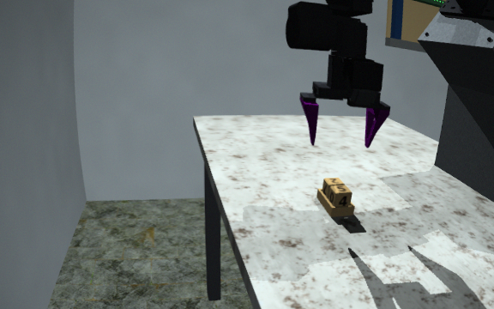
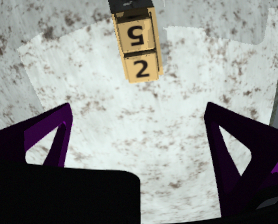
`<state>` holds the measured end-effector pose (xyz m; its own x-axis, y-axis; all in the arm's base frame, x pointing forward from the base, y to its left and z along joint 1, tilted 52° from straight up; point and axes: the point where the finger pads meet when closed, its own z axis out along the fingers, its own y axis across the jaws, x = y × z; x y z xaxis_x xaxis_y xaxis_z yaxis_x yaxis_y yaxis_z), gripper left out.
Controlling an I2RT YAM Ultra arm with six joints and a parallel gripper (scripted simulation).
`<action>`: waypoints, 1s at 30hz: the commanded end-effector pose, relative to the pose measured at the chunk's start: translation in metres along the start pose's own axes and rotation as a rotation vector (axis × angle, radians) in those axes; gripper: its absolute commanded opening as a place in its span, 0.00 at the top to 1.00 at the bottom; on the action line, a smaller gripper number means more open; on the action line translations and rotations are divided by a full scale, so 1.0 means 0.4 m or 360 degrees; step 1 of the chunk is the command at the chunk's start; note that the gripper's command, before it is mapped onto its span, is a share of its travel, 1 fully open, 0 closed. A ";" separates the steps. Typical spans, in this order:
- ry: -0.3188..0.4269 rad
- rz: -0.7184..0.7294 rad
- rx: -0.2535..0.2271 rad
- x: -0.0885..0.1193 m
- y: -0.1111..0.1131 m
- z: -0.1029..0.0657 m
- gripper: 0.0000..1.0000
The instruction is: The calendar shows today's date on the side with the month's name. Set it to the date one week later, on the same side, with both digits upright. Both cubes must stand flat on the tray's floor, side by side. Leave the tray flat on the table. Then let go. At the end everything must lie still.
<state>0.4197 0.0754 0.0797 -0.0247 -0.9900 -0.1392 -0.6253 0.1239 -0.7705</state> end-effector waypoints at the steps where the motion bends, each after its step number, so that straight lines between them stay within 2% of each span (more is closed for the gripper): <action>1: -0.0021 -0.0232 0.0027 -0.008 -0.011 0.001 0.00; 4: -0.0021 -0.0249 0.0027 -0.008 -0.011 0.002 0.00; 5: -0.0021 -0.0249 0.0027 -0.008 -0.011 0.002 0.55; 30: -0.0021 -0.0249 0.0027 -0.008 -0.011 0.002 0.55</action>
<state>0.4225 0.0760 0.0799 0.0737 -0.9971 -0.0184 -0.6133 -0.0308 -0.7893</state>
